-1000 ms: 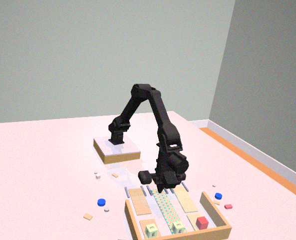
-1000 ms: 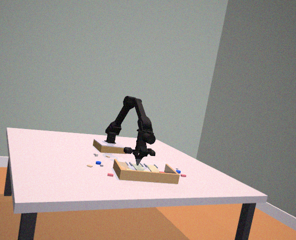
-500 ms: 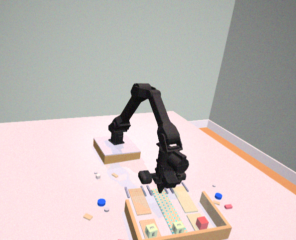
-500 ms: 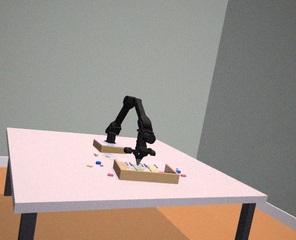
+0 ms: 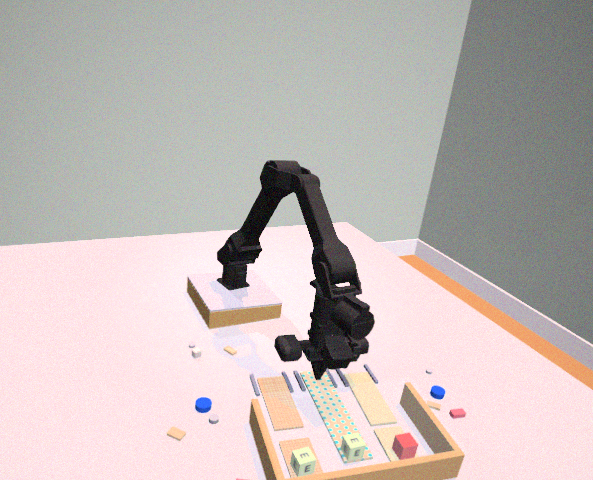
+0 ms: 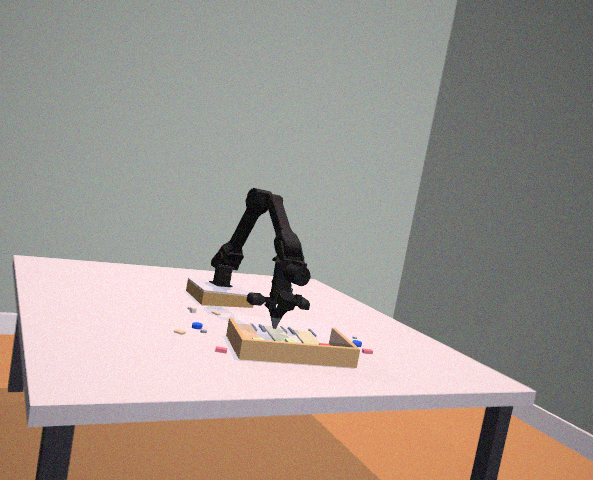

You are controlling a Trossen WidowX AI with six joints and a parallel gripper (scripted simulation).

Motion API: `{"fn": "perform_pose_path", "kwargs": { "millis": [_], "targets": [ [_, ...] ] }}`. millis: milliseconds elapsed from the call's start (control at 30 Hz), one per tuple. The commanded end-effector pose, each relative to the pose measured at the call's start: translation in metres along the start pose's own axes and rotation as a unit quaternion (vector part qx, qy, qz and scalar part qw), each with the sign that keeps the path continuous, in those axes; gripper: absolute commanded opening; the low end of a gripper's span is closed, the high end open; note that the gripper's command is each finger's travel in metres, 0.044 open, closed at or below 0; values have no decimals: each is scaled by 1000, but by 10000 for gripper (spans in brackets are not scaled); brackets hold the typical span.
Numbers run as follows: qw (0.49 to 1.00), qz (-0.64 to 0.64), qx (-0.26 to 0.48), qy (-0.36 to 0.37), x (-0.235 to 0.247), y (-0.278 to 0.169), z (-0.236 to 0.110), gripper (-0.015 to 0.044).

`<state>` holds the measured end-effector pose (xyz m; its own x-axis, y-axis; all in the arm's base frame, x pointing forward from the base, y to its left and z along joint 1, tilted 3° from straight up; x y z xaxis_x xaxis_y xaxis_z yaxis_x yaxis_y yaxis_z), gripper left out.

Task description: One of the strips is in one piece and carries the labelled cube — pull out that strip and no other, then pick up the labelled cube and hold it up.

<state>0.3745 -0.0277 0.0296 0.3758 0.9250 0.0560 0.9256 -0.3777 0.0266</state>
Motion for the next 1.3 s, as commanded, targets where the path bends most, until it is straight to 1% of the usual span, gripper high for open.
{"fn": "perform_pose_path", "kwargs": {
  "millis": [0, 1267],
  "targets": [
    [1000, 2, 10, -4, -2, -12, 5, 0],
    [1000, 2, 12, -4, -2, -70, 6, 0]
  ]
}}
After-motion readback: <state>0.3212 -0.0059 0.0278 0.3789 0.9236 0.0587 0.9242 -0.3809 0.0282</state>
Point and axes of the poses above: the point midway between the two fingers, 35 mm back from their tips, its own z axis out along the fingers, its own x axis across the jaws, y = z × x, the point moved 3 cm from there along -z, back along the fingers, and after that the axes turned 1 degree about z, right-handed, at the moved point
